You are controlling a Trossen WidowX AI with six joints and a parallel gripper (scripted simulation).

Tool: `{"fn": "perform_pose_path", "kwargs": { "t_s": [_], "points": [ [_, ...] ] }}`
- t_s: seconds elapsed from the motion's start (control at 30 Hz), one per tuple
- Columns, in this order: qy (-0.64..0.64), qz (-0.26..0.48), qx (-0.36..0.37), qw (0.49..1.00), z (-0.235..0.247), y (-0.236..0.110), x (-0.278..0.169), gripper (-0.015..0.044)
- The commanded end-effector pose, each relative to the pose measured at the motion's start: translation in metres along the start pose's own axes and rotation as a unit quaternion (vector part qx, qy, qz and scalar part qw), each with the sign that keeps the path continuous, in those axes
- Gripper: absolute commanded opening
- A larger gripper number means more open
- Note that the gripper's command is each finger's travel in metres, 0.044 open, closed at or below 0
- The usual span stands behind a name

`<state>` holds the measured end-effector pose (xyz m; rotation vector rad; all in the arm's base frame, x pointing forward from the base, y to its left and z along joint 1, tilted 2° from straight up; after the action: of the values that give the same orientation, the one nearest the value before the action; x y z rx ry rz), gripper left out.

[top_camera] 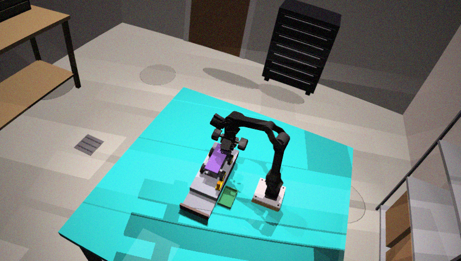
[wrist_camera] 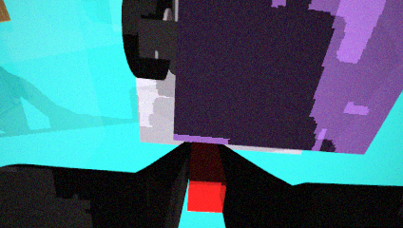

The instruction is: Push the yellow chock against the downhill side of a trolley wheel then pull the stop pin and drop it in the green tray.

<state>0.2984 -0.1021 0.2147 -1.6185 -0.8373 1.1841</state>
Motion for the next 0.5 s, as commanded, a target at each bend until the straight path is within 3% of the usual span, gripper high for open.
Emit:
{"fn": "perform_pose_path", "kwargs": {
  "t_s": [0.0,0.47],
  "points": [
    [0.003,-0.001,-0.005,1.0,0.0005,-0.0057,-0.0013,0.0],
    [0.003,-0.001,-0.005,1.0,0.0004,-0.0113,-0.0015,0.0]
  ]
}}
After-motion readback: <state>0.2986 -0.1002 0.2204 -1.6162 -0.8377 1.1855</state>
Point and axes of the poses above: the point midway between the two fingers, 35 mm back from their tips, its own y axis out along the fingers, its own z axis across the jaws, x = y × z, the point moved 7 cm from there along -y, back along the fingers, and after that the axes turned 14 degrees about y, right-handed, at the moved point
